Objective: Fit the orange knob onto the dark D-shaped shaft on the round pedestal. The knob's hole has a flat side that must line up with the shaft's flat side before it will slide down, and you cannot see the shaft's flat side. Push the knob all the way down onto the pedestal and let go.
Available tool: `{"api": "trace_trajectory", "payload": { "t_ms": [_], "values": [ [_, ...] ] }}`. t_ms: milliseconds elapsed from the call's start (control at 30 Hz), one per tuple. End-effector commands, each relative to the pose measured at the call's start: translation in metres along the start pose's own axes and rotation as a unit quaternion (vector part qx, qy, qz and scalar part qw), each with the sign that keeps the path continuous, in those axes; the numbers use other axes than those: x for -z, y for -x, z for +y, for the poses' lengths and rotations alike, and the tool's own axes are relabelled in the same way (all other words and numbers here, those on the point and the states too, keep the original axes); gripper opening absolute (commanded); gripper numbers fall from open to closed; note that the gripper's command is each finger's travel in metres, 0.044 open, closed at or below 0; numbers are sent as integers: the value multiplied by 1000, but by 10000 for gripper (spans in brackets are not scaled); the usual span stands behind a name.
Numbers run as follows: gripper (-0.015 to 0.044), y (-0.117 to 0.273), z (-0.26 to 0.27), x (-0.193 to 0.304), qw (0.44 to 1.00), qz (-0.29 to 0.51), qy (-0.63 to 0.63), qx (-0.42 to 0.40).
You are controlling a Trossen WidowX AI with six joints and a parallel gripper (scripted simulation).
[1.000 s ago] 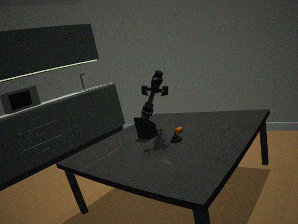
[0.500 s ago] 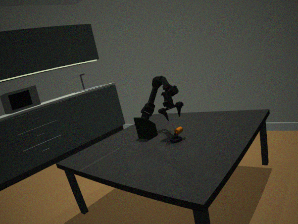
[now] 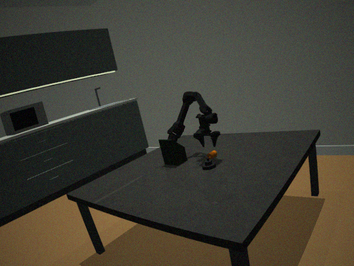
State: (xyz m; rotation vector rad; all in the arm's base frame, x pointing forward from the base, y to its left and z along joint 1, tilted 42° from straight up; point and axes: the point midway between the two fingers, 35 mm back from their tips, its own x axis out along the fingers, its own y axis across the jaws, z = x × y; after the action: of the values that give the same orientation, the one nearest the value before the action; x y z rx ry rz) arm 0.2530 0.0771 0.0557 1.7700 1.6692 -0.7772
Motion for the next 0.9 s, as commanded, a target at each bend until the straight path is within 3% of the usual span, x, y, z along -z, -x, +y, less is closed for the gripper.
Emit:
{"api": "trace_trajectory", "payload": {
  "t_ms": [0,133,867],
  "values": [
    [440,-3,-2,2,1000,5,-9,6],
    [440,-25,-3,3,1000,5,-9,6],
    [440,-54,-2,3,1000,5,-9,6]
  ]
}}
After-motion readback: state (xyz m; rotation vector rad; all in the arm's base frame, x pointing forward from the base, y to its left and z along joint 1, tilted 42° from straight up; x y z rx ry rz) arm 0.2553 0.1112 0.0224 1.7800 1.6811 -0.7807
